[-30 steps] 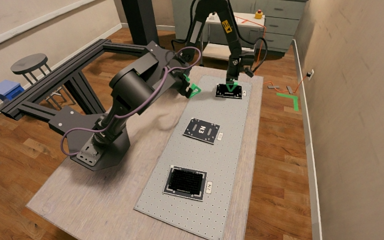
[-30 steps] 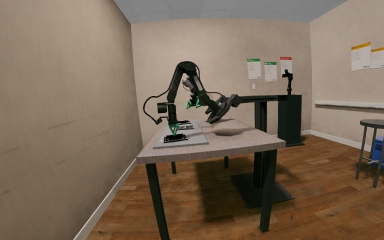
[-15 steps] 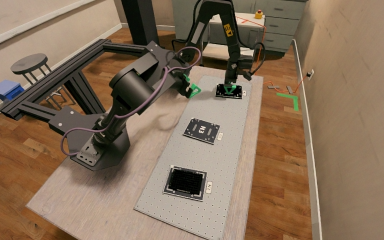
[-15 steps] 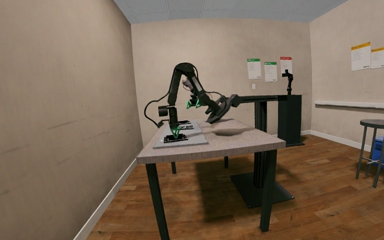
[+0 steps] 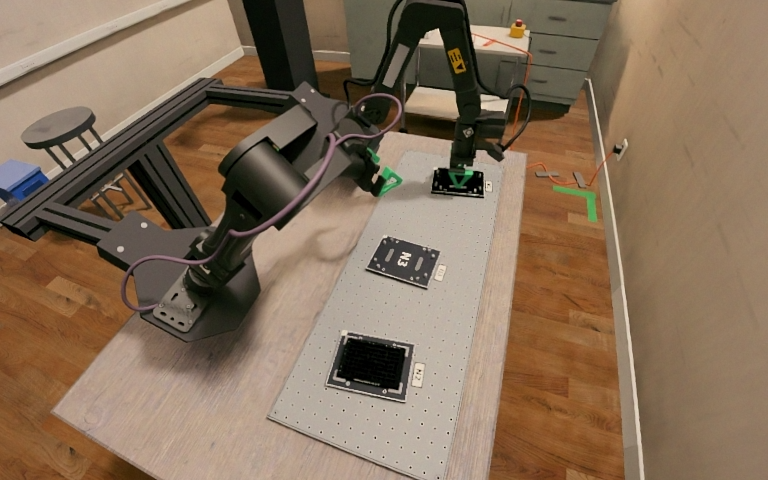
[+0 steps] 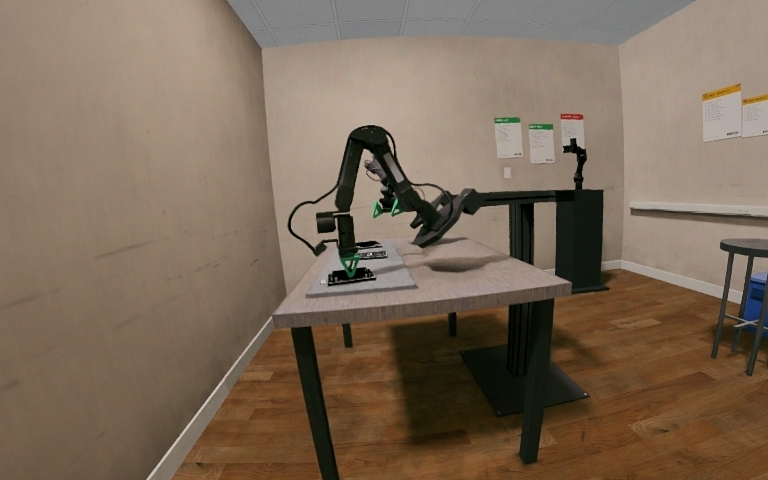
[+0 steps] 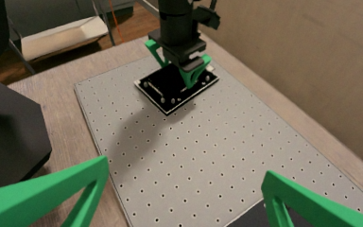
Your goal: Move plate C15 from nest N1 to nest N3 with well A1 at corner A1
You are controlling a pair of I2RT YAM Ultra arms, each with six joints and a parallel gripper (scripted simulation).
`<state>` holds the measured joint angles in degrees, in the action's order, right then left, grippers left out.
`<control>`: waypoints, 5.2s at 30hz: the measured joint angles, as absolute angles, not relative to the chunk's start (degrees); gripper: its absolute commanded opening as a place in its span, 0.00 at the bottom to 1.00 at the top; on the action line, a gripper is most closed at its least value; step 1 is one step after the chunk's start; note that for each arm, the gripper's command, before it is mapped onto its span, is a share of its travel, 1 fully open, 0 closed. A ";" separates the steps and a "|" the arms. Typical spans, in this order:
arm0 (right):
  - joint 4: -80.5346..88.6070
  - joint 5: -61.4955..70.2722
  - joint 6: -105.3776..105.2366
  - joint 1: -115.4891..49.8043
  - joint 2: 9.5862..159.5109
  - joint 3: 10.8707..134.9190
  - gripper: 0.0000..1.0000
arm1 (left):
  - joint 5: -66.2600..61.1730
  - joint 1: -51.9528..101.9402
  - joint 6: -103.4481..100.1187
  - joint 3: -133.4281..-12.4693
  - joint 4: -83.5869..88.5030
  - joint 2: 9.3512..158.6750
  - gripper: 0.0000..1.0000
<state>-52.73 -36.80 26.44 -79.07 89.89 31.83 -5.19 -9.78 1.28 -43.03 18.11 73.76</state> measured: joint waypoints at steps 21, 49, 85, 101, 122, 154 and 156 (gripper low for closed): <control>-52.73 -36.80 26.44 -79.07 89.89 31.83 1.00 | -5.45 -9.76 1.50 -43.03 21.43 70.08 0.79; -31.92 -19.53 13.13 -42.30 66.52 31.38 1.00 | -5.82 -10.31 2.04 -44.16 28.99 65.60 0.79; -5.26 1.45 1.30 2.17 40.66 30.52 1.00 | 22.70 31.73 -35.57 -40.86 27.92 68.60 0.79; -5.26 1.63 1.30 2.24 40.66 30.52 1.00 | 34.94 62.04 -60.60 -59.51 31.66 96.55 0.79; -5.26 1.63 1.30 2.24 40.66 30.52 1.00 | 37.28 65.39 -55.64 -64.95 34.68 102.19 0.79; -5.26 1.63 1.30 2.24 40.66 30.52 1.00 | 37.36 64.62 -52.03 -68.07 34.48 104.62 0.79; -5.26 1.63 1.30 2.24 40.66 30.52 1.00 | 37.34 64.62 -51.94 -68.05 34.13 104.62 0.79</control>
<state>-5.26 1.63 1.30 2.24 40.66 30.52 37.34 64.62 -51.94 -68.05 34.13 104.62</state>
